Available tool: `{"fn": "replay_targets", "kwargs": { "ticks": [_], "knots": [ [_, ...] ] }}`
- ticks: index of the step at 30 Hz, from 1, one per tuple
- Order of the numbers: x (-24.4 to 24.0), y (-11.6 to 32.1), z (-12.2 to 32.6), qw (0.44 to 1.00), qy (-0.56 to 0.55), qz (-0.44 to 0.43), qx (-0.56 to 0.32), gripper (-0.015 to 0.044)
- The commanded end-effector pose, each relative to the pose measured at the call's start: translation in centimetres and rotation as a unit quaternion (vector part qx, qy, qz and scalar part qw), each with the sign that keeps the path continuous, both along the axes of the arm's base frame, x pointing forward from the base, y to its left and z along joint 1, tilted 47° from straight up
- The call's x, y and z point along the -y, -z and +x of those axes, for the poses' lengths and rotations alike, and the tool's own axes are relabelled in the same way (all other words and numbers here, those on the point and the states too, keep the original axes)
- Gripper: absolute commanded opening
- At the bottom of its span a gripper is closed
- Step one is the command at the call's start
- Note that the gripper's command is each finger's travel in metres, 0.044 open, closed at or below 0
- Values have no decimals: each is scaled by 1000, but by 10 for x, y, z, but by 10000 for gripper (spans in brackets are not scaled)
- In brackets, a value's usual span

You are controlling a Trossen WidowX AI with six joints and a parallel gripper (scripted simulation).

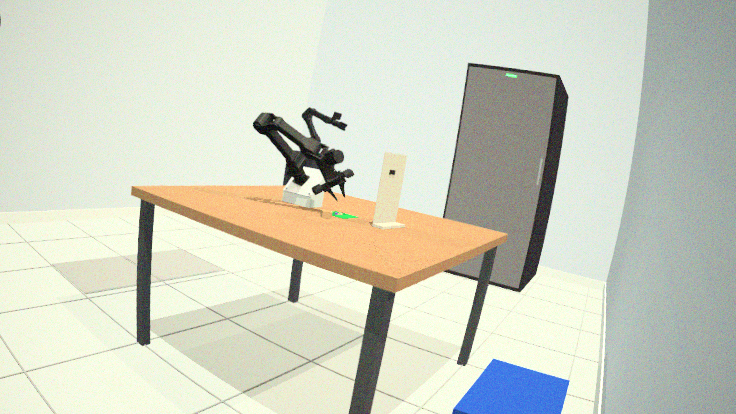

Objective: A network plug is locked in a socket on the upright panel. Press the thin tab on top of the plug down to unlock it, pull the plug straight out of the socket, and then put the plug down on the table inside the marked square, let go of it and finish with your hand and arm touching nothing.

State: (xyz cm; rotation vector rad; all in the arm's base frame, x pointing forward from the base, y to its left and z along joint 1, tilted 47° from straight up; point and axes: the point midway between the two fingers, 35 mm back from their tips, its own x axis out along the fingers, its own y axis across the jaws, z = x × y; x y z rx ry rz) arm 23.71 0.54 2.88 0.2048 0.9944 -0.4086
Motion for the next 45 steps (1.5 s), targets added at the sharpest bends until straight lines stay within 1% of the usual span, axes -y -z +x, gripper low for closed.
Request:
{"fn": "replay_targets", "kwargs": {
  "ticks": [1,43,45],
  "knots": [
    [-4,-5,0,1000,2,0,3,156],
    [-36,-41,-13,1000,1,-1,6,156],
    [-35,-38,-13,1000,-1,-1,1,156]
  ]
}}
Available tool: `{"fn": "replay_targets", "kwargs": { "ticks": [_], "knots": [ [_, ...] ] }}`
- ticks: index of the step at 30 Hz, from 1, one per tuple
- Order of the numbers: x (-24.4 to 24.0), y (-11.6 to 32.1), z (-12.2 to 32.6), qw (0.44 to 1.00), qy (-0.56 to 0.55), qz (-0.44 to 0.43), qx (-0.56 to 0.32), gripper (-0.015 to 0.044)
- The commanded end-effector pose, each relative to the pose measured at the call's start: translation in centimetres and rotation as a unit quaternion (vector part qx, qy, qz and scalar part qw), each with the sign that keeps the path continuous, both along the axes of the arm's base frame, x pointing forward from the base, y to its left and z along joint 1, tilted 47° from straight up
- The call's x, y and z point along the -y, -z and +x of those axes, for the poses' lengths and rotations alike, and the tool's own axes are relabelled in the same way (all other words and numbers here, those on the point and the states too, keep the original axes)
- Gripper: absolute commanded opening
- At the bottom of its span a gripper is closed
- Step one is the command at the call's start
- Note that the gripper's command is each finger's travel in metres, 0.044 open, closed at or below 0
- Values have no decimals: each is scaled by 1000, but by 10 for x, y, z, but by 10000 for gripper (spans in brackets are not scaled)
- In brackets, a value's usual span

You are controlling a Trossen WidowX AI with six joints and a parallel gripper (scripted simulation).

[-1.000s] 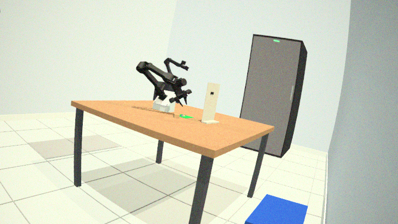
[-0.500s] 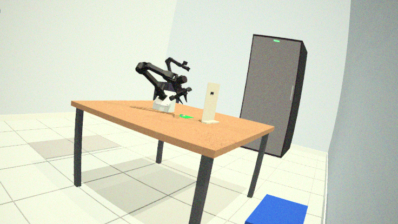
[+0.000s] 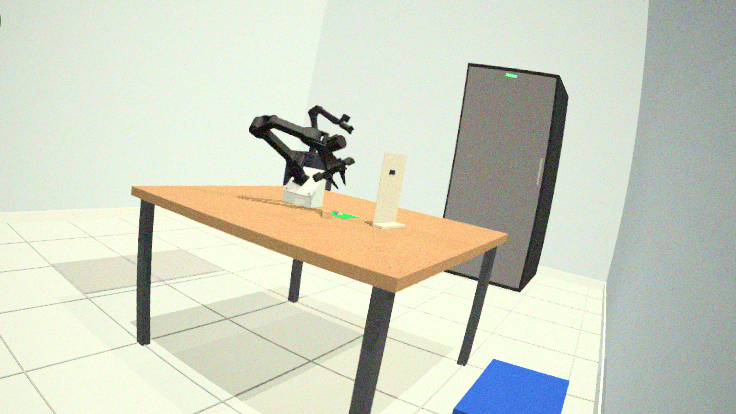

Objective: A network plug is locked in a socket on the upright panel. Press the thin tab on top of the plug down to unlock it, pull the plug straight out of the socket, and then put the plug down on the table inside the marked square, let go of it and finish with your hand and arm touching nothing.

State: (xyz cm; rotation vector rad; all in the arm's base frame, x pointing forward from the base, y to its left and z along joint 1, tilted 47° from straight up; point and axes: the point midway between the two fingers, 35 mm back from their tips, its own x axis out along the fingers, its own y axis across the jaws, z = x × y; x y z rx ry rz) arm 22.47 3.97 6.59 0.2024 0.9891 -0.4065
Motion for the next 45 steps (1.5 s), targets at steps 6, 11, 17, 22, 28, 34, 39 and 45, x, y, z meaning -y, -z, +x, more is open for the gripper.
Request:
{"fn": "replay_targets", "kwargs": {
  "ticks": [6,11,17,22,28,34,39,45],
  "knots": [
    [-16,-14,0,1000,2,2,-4,156],
    [-28,-25,-2,1000,2,2,-4,156],
    [-43,-39,-5,1000,3,3,-4,156],
    [-55,-51,-9,1000,3,2,-3,156],
    [-69,-66,-14,1000,2,1,0,156],
    [-76,-74,-18,1000,2,0,2,182],
    [-76,-74,-18,1000,2,0,2,314],
    [-76,-74,-18,1000,2,0,2,440]
  ]
}}
